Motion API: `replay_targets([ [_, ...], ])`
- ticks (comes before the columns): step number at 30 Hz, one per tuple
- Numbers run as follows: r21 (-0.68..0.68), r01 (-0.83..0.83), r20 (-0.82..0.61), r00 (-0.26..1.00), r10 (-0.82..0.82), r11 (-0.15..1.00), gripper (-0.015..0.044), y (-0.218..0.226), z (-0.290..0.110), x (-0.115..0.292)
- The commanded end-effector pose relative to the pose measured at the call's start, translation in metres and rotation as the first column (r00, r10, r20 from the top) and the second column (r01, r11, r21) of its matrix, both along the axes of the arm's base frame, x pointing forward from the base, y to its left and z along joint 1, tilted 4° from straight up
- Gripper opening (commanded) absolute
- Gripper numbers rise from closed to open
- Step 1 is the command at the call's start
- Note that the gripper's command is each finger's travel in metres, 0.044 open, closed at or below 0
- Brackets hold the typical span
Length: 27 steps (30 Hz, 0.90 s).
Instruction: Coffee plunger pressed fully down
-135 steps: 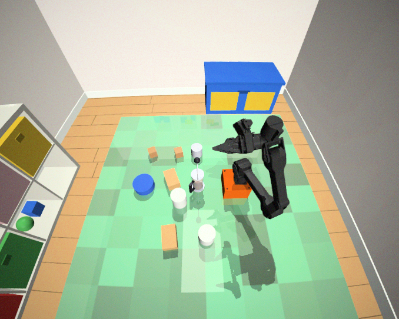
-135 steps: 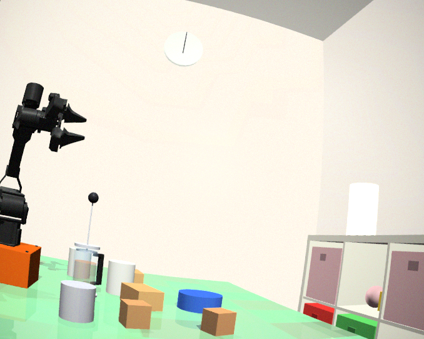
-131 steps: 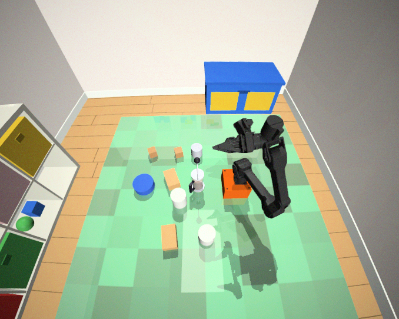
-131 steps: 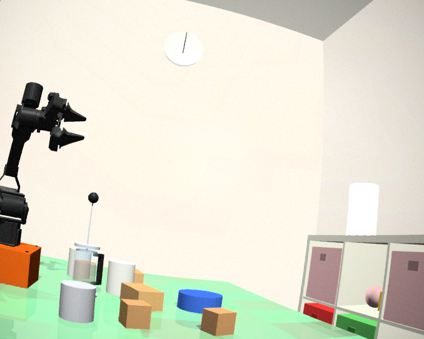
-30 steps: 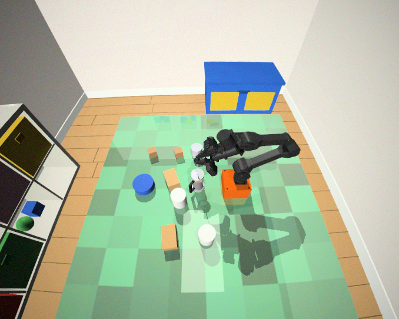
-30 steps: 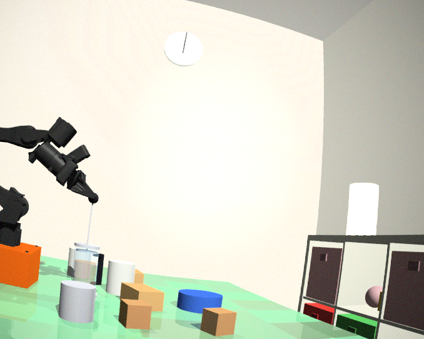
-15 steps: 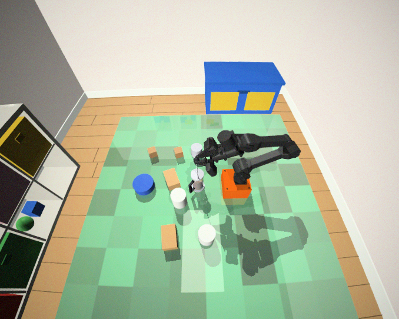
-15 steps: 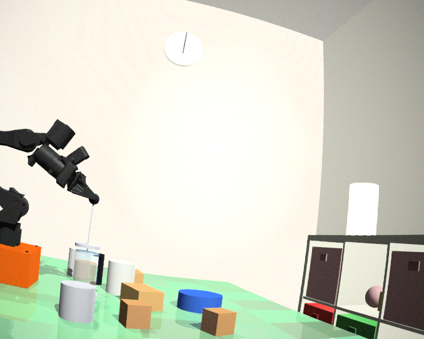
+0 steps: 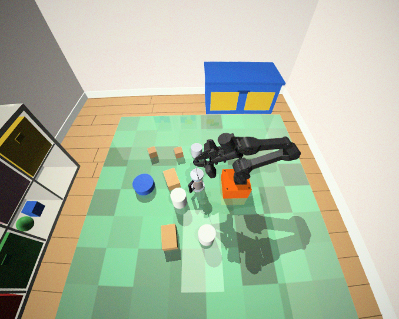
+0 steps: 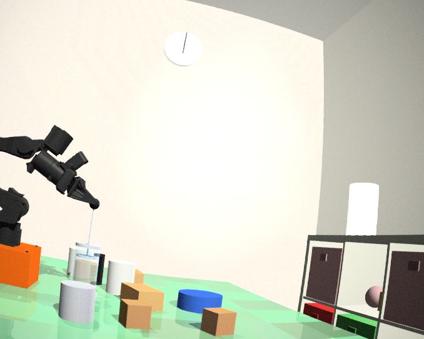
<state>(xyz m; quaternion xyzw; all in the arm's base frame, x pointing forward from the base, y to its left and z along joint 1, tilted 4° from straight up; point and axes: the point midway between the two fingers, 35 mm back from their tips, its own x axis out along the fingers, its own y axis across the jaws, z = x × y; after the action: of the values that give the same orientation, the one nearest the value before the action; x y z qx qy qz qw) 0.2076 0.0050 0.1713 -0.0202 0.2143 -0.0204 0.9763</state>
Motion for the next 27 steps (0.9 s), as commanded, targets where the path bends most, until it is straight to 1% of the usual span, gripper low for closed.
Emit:
replay_targets([
  [1,-0.01,-0.003,-0.058,0.998,0.002,1.0,0.0118,-0.001,-0.026,0.0],
  [27,-0.01,-0.003,-0.057,0.998,0.003,1.0,0.0118,-0.004,-0.067,0.007],
])
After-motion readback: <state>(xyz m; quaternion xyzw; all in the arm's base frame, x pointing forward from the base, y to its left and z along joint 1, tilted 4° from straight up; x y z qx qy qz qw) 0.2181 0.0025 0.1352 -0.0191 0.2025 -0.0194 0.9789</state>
